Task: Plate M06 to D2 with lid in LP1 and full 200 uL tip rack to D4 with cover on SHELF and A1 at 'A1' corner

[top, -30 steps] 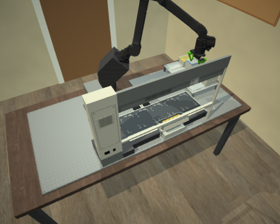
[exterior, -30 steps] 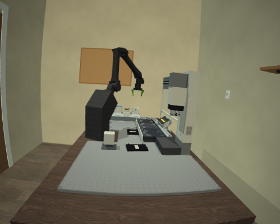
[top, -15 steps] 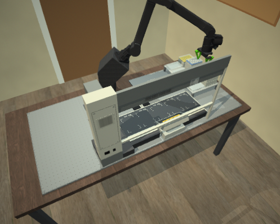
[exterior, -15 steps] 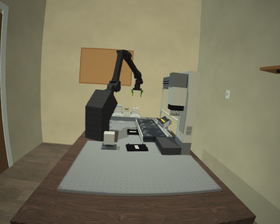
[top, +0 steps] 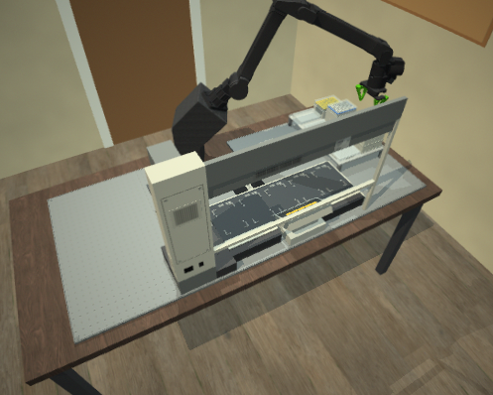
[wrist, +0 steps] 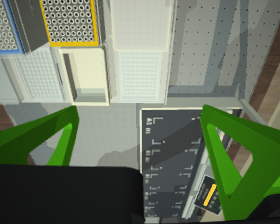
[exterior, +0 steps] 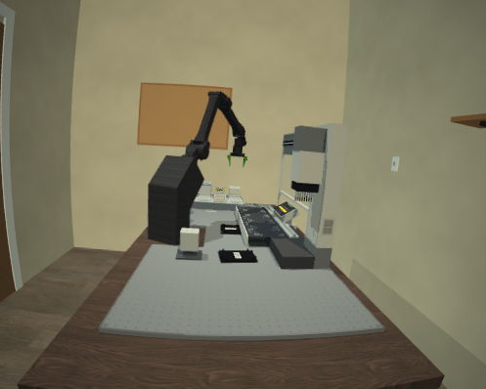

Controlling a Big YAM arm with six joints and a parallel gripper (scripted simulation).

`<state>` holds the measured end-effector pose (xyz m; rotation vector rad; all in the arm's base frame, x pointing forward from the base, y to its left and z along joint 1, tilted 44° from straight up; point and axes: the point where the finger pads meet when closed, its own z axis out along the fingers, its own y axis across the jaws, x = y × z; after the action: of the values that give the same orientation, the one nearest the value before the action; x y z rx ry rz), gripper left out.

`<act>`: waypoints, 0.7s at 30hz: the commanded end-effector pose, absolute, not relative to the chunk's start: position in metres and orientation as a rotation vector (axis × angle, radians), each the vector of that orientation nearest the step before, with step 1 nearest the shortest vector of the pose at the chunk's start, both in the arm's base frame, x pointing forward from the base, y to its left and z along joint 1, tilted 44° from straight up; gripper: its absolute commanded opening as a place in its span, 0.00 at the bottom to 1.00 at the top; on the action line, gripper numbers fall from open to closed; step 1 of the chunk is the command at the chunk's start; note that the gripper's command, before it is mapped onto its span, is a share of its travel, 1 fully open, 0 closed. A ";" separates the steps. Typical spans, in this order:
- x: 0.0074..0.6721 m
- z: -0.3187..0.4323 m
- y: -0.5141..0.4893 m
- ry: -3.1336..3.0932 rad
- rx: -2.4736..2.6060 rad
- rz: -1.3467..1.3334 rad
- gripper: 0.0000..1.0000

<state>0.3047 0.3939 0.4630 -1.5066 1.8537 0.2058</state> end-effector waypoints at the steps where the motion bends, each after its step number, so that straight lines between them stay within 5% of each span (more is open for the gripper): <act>1: 0.300 0.498 0.397 1.826 -1.462 0.234 1.00; 21: 0.294 0.546 0.423 1.816 -1.437 0.243 1.00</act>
<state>0.3070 0.4405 0.5054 -1.4928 1.8584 0.2142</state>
